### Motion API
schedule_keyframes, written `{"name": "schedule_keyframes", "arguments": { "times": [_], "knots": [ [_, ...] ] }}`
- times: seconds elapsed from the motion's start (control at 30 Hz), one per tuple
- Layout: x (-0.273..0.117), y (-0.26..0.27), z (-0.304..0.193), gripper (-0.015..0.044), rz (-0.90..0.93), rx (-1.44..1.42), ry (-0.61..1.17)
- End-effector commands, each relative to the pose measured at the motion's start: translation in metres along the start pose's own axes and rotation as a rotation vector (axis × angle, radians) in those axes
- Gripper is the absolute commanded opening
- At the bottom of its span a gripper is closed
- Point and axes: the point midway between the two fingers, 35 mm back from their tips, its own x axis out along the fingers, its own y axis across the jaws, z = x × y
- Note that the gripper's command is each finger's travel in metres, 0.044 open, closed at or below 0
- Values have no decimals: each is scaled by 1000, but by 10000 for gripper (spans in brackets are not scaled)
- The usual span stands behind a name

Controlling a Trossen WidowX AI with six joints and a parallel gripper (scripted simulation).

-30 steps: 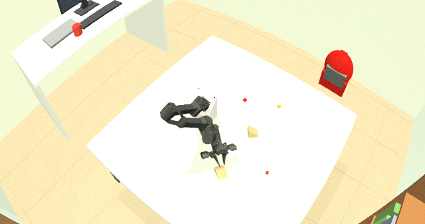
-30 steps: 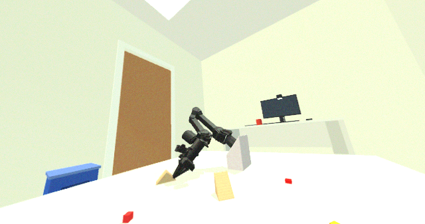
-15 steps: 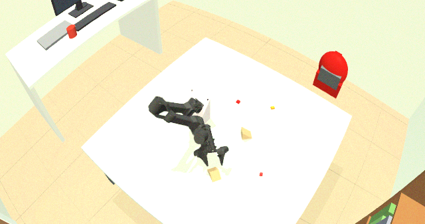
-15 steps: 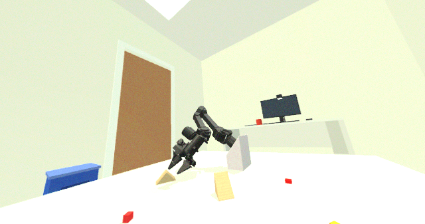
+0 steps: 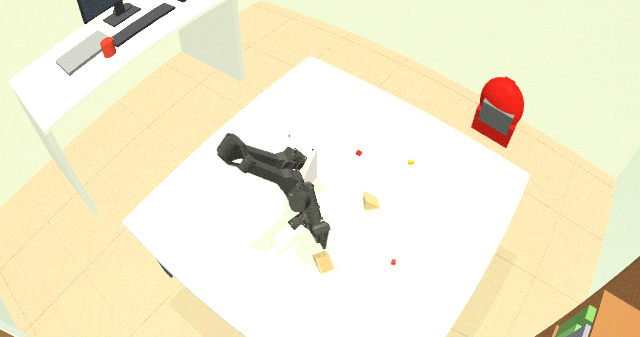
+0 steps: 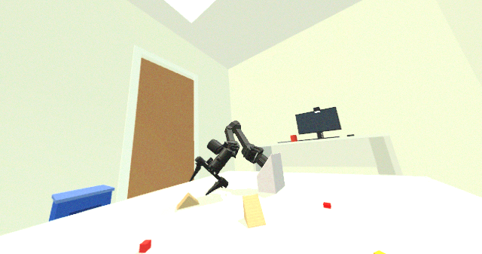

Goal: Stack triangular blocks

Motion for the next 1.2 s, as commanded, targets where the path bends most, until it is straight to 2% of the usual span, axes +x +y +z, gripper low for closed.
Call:
{"name": "schedule_keyframes", "arguments": {
  "times": [0.0,0.47,1.17],
  "knots": [
    [-24,-2,5,440,-19,810,-2],
    [-40,-3,10,440,-22,1529,-5],
    [-36,-1,10,440,-23,1541,-6]
  ]
}}
